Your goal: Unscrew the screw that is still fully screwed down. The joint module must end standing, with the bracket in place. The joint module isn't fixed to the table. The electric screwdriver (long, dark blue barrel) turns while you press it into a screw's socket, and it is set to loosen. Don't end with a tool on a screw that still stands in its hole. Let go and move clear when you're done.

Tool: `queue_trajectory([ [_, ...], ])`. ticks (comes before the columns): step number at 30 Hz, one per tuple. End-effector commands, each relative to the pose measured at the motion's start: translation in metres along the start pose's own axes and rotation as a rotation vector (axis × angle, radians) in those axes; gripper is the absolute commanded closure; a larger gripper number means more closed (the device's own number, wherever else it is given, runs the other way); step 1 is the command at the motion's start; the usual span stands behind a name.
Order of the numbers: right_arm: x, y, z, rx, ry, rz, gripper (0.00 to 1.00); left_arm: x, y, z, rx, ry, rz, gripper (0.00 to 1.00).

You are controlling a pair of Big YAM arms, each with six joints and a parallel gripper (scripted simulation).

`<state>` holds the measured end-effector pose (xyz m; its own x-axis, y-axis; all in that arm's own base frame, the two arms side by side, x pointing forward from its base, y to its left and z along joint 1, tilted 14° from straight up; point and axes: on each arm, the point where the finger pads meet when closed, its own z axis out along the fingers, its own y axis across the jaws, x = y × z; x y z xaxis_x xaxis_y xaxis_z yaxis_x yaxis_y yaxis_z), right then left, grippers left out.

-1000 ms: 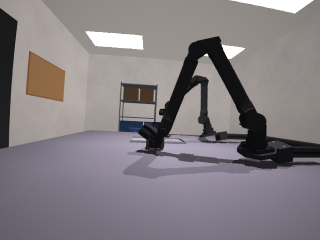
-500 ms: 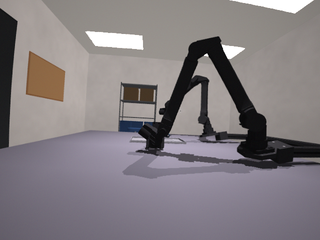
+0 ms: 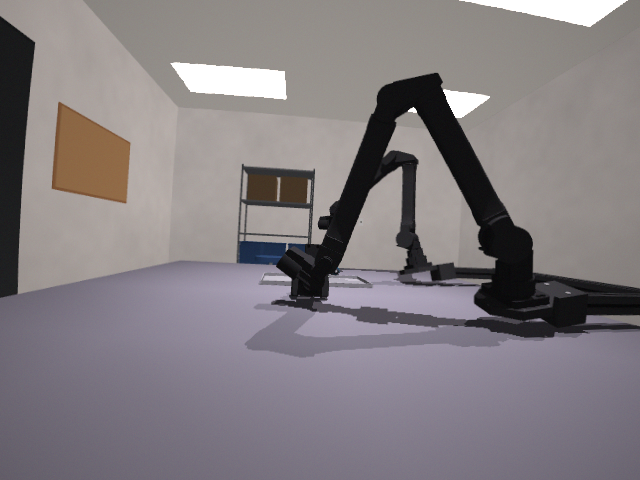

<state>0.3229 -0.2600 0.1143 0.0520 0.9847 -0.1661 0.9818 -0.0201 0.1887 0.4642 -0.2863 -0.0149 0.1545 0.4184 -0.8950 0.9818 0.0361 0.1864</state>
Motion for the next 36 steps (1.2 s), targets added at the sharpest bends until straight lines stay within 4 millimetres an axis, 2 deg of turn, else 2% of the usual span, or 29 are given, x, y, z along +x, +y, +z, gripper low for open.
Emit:
queue_trajectory([
  [1,-0.0062,0.0097,-0.0097,-0.020,-0.015,0.000,0.35,0.0028,0.0129,0.0020,-0.017,-0.005,0.018,0.32],
  [5,-0.0062,0.0097,-0.0097,-0.020,-0.015,0.000,0.35,0.0028,0.0129,0.0020,-0.017,-0.005,0.018,0.32],
  [6,-0.0062,0.0097,-0.0097,-0.020,-0.015,0.000,0.35,0.0028,0.0129,0.0020,-0.017,-0.005,0.018,0.23],
  [22,-0.0062,0.0097,-0.0097,-0.020,-0.015,0.000,0.35,0.0028,0.0129,0.0020,-0.017,-0.005,0.018,0.23],
  [23,-0.0062,0.0097,-0.0097,-0.020,-0.015,0.000,0.35,0.0028,0.0129,0.0020,-0.017,-0.005,0.018,0.14],
  [36,-0.0062,0.0097,-0.0097,-0.020,-0.015,0.000,0.35,0.0028,0.0129,0.0020,-0.017,-0.005,0.018,0.14],
])
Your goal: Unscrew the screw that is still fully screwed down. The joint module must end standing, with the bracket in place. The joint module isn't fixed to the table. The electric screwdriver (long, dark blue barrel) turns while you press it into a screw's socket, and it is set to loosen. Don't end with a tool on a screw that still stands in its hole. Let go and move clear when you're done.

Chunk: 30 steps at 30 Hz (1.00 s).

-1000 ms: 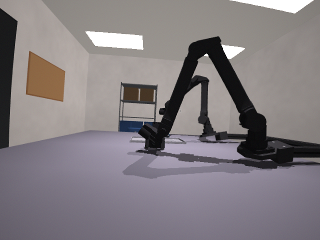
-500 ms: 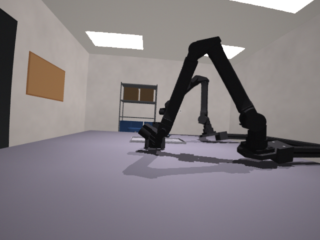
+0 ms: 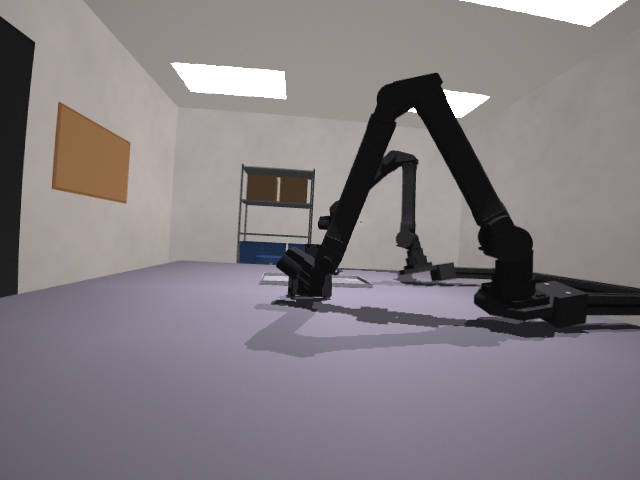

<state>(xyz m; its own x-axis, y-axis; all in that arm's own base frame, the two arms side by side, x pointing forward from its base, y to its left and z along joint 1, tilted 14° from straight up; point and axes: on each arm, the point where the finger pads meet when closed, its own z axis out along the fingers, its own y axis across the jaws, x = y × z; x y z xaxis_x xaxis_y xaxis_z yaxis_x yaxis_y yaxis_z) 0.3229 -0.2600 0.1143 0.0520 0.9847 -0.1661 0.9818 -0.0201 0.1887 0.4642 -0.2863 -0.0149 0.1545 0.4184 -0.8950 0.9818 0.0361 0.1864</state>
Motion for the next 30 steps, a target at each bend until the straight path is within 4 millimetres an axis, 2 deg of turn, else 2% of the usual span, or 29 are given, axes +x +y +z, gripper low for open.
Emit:
queue_trajectory([
  [1,-0.006,0.010,-0.010,-0.020,-0.015,0.000,0.35,0.003,0.013,0.002,-0.017,-0.005,0.018,0.14],
  [20,-0.006,0.010,-0.010,-0.020,-0.015,0.000,0.35,0.003,0.013,0.002,-0.017,-0.005,0.018,0.14],
  [21,-0.006,0.010,-0.010,-0.020,-0.015,0.000,0.35,0.008,0.008,-0.003,-0.009,0.004,0.000,0.14],
  [24,-0.006,0.010,-0.010,-0.020,-0.015,0.000,0.35,-0.005,0.006,-0.015,-0.015,-0.003,0.014,0.14],
  [30,-0.006,0.010,-0.010,-0.020,-0.015,0.000,0.35,-0.006,0.010,-0.025,-0.018,-0.005,0.021,0.14],
])
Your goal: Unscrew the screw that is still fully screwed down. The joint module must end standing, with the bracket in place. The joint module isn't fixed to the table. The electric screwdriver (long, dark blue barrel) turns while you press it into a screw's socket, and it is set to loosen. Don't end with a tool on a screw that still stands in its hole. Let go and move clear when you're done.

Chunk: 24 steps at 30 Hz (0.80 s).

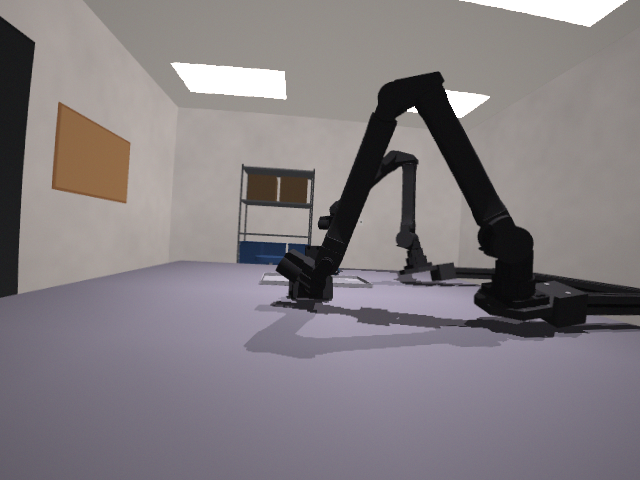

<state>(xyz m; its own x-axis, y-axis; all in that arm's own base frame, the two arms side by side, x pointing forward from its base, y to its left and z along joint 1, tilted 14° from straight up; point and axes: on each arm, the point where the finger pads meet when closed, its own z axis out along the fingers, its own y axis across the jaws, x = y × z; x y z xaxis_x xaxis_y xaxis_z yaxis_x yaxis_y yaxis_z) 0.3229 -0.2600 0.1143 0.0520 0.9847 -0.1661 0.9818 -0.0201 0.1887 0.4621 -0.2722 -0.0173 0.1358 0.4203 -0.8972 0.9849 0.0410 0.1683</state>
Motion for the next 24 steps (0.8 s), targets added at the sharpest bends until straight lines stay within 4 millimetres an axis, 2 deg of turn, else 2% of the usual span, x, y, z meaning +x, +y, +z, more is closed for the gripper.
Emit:
queue_trajectory([
  [1,-0.006,0.010,-0.010,-0.020,-0.015,0.000,0.35,-0.013,0.009,-0.015,-0.019,-0.006,0.035,0.14],
  [7,-0.006,0.010,-0.010,-0.020,-0.015,0.000,0.35,-0.021,0.009,-0.008,-0.007,-0.012,0.055,0.14],
  [9,-0.006,0.010,-0.010,-0.020,-0.015,0.000,0.35,-0.013,0.010,-0.020,-0.020,-0.007,0.036,0.14],
  [19,-0.006,0.010,-0.010,-0.020,-0.015,0.000,0.35,-0.013,0.010,-0.036,-0.021,-0.007,0.037,0.14],
  [20,-0.006,0.010,-0.010,-0.020,-0.015,0.000,0.35,-0.015,0.014,-0.036,-0.026,-0.007,0.045,0.14],
  [22,-0.006,0.010,-0.010,-0.020,-0.015,0.000,0.35,-0.021,0.009,-0.027,-0.007,-0.011,0.055,0.14],
  [24,-0.006,0.010,-0.010,-0.020,-0.015,0.000,0.35,-0.021,0.009,-0.027,-0.007,-0.011,0.055,0.14],
])
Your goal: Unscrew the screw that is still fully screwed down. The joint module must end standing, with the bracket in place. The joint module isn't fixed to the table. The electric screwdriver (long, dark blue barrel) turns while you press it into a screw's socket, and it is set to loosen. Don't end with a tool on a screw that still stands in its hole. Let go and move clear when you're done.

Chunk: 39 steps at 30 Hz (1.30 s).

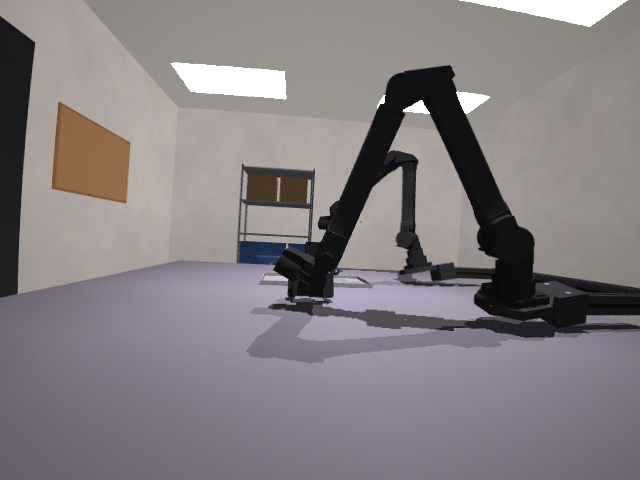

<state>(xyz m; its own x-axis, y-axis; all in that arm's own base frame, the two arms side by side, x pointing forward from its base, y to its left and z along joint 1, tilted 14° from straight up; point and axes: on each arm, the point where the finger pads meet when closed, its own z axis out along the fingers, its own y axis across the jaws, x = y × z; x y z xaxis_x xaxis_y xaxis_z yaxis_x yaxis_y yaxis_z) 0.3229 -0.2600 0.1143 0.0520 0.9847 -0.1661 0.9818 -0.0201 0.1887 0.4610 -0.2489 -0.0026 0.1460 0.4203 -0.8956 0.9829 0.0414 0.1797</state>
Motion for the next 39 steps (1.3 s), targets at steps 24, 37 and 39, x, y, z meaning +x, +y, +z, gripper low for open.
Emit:
queue_trajectory([
  [24,-0.006,0.010,-0.010,-0.020,-0.015,0.000,0.35,-0.034,0.004,-0.023,0.003,-0.008,0.023,0.14],
  [37,-0.006,0.010,-0.010,-0.020,-0.015,0.000,0.35,-0.051,0.000,-0.028,0.006,-0.006,0.016,0.14],
  [39,-0.006,0.010,-0.010,-0.020,-0.015,0.000,0.35,-0.056,-0.001,-0.030,0.007,-0.006,0.016,0.14],
])
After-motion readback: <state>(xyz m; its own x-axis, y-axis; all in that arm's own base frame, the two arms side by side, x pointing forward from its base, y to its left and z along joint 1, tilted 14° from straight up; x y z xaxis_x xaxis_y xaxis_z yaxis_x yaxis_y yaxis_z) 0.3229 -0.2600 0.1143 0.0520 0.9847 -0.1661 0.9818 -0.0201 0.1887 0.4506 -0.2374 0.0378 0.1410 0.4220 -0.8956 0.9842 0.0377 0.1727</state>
